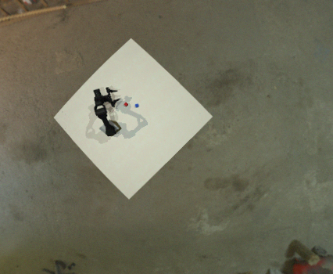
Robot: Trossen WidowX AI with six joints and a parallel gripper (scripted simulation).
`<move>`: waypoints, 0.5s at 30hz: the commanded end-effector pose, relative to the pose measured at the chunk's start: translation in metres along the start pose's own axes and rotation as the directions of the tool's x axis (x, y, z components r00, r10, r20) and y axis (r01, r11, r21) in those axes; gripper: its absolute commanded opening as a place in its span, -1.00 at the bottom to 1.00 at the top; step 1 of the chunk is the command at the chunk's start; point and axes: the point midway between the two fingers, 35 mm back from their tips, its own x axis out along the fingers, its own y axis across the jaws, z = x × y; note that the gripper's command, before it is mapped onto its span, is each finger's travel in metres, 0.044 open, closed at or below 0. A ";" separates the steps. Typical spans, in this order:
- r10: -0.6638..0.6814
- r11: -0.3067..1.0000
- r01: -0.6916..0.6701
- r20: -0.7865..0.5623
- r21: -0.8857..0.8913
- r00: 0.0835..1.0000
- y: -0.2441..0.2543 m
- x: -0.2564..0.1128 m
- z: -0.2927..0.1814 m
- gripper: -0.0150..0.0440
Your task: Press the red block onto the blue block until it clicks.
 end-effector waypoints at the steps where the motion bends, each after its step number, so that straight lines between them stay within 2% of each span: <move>1: 0.000 1.000 0.000 0.000 0.000 1.000 0.000 0.000 0.000 0.95; 3: -0.043 0.996 0.038 -0.054 -0.084 0.998 -0.001 0.007 -0.002 1.00; 5: -0.170 0.945 0.102 -0.198 -0.312 0.965 -0.006 0.026 -0.006 1.00; 7: -0.313 0.844 0.093 -0.345 -0.529 0.885 -0.016 0.041 -0.005 1.00; 9: -0.448 0.730 0.003 -0.476 -0.684 0.757 -0.030 0.051 0.001 1.00; 11: -0.561 0.634 -0.149 -0.584 -0.759 0.586 -0.045 0.056 0.013 1.00; 13: -0.634 0.584 -0.313 -0.662 -0.749 0.401 -0.059 0.055 0.028 1.00; 15: -0.651 0.576 -0.373 -0.684 -0.727 0.328 -0.064 0.054 0.035 1.00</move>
